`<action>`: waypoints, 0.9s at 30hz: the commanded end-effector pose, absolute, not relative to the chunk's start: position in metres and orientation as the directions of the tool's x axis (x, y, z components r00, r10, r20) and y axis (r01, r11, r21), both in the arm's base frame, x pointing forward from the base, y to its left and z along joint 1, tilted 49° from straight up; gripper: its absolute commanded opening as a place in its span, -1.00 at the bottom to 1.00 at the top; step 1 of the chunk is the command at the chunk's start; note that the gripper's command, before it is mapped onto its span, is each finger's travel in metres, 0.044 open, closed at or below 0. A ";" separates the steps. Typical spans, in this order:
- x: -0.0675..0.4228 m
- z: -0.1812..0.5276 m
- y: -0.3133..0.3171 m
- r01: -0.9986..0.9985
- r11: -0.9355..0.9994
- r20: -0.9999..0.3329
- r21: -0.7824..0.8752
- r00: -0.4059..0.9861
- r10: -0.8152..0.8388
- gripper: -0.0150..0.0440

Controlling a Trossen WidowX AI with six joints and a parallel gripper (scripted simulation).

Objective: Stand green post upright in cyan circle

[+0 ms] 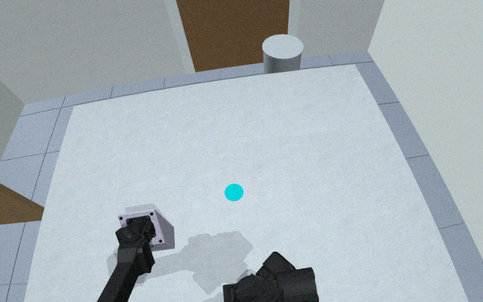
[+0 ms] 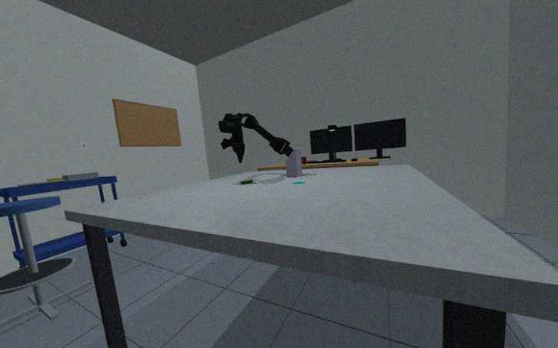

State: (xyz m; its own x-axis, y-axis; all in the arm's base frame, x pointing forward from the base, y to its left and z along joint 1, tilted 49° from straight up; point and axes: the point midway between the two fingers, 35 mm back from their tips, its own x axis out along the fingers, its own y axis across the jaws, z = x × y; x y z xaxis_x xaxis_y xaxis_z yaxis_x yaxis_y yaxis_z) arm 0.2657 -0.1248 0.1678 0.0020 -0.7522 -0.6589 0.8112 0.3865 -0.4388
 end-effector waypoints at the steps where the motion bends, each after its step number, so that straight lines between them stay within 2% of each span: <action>1: 0.265 0.145 -0.150 0.812 0.380 -0.661 -0.443 -0.010 -0.750 0.30; 8: 0.258 0.100 -0.209 0.811 0.374 -0.649 -0.449 -0.008 -0.761 0.30; 16: 0.258 0.099 -0.210 0.811 0.374 -0.648 -0.450 -0.009 -0.762 0.30; 24: 0.258 0.099 -0.210 0.811 0.374 -0.648 -0.450 -0.009 -0.762 -0.42; 27: 0.258 0.099 -0.210 0.811 0.374 -0.648 -0.450 -0.009 -0.762 -0.42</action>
State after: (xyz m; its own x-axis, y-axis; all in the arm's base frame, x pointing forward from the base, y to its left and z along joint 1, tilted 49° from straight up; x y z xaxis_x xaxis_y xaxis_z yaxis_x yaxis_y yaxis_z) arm 0.2582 -0.2106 0.1015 -0.0078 -0.7648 -0.6442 0.8147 0.3687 -0.4476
